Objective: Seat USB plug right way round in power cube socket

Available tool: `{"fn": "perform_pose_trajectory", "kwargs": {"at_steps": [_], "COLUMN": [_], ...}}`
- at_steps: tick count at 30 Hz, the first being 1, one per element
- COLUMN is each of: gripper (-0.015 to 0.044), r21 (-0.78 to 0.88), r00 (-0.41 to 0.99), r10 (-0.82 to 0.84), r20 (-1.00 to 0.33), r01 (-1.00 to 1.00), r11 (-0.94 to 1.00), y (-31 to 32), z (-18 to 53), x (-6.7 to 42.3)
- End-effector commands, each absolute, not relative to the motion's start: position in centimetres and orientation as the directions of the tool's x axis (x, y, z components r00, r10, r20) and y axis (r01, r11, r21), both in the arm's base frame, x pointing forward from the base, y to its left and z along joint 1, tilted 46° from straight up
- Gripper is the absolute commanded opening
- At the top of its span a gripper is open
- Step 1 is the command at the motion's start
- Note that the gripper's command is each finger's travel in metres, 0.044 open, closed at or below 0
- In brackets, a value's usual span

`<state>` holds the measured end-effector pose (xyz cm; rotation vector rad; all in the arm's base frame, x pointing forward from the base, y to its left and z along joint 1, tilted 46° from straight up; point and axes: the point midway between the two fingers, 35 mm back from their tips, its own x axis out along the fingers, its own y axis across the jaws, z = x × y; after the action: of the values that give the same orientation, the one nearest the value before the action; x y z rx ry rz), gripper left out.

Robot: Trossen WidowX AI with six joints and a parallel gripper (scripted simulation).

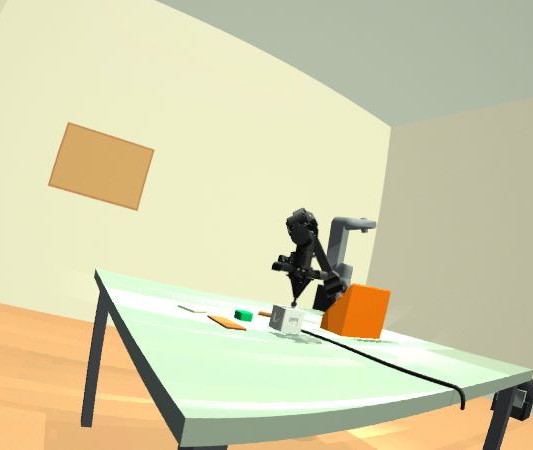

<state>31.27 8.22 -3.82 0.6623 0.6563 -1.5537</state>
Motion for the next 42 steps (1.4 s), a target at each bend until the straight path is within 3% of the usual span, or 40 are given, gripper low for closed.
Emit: {"fn": "perform_pose_trajectory", "kwargs": {"at_steps": [1,42], "gripper": [0.0,0.0], "r21": [-0.031,-0.031], "r00": [-0.072,-0.072], "r10": [-0.67,-0.67], "r20": [-0.739,-0.738], "r01": [0.997,0.997], "r11": [-0.073,-0.073], "y": [8.13,7.78], "z": [-3.89,-4.23], "x": [31.28,31.24]}}
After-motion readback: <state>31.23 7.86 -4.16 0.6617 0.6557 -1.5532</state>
